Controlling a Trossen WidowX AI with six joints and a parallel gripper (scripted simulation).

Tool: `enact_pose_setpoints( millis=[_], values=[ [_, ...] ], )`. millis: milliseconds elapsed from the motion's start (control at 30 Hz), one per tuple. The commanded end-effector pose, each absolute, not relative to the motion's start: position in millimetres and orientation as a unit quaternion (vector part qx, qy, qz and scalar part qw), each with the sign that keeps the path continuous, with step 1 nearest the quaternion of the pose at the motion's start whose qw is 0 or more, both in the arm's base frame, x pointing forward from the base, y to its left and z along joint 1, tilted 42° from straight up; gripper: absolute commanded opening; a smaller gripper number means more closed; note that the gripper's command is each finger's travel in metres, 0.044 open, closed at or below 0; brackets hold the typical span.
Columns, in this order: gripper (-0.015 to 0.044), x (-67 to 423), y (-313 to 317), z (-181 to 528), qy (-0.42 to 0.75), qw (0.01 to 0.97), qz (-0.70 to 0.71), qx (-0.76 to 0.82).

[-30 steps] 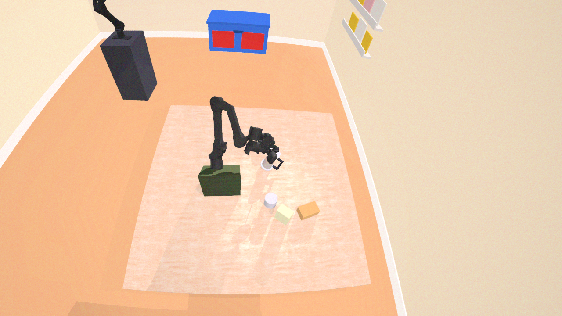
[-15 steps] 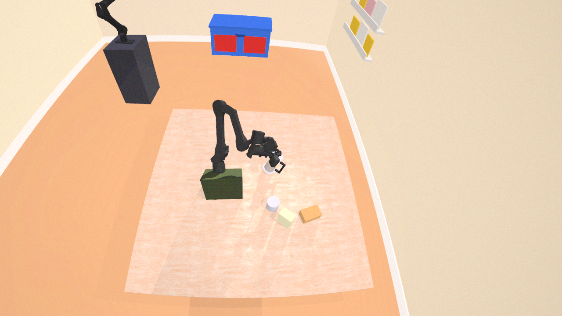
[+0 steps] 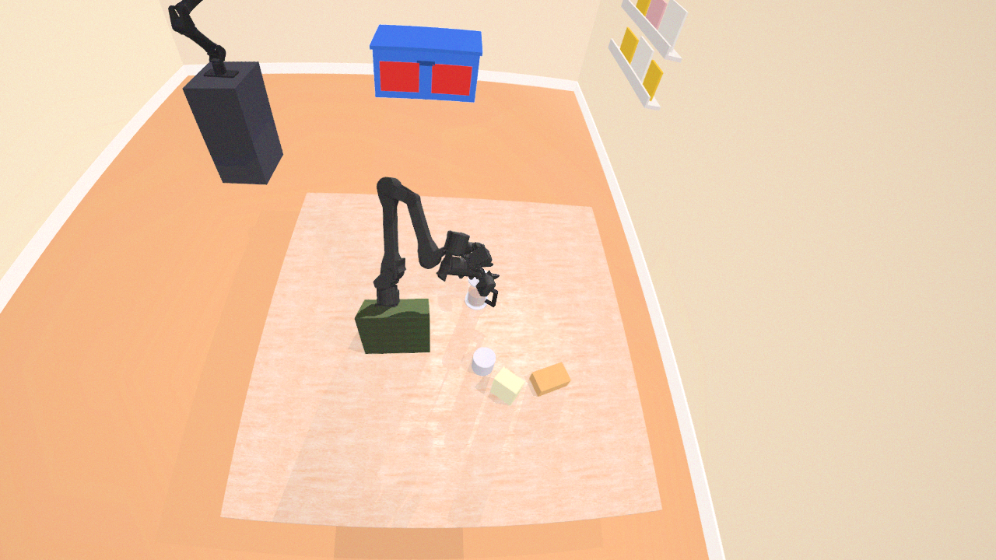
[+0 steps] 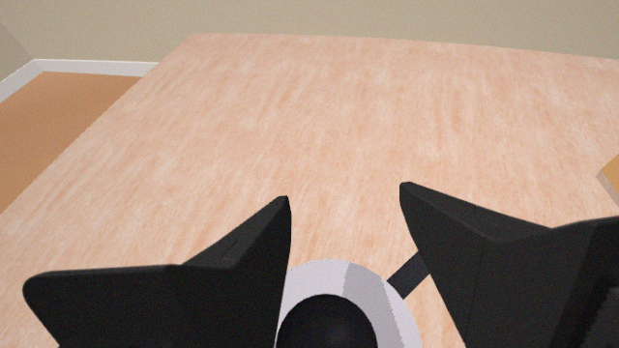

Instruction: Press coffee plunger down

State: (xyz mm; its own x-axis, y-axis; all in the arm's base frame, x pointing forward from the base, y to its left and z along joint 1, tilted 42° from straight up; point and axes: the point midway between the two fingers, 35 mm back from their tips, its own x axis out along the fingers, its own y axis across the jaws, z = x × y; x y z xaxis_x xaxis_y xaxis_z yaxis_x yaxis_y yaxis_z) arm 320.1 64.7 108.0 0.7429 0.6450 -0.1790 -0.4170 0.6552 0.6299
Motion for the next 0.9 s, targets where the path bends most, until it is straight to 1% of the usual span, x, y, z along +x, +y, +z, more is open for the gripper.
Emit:
enact_pose_setpoints(
  millis=[0, 167, 500, 633, 733, 867],
  values=[
    [0.0313, 320.8, 63.6, 107.5, 0.197, 0.890, 0.295, 0.288],
    [0.0440, 320.8, 63.6, 107.5, 0.197, 0.890, 0.295, 0.288],
    [0.0440, 324.4, 47.5, 121.4, 0.189, 0.896, 0.282, 0.287],
    [0.0440, 312.0, 27.3, 137.6, 0.202, 0.893, 0.285, 0.283],
    [0.0440, 293.3, 11.9, 156.8, 0.207, 0.889, 0.290, 0.287],
    [0.0440, 282.1, 6.4, 166.9, 0.207, 0.887, 0.293, 0.291]
  ],
)
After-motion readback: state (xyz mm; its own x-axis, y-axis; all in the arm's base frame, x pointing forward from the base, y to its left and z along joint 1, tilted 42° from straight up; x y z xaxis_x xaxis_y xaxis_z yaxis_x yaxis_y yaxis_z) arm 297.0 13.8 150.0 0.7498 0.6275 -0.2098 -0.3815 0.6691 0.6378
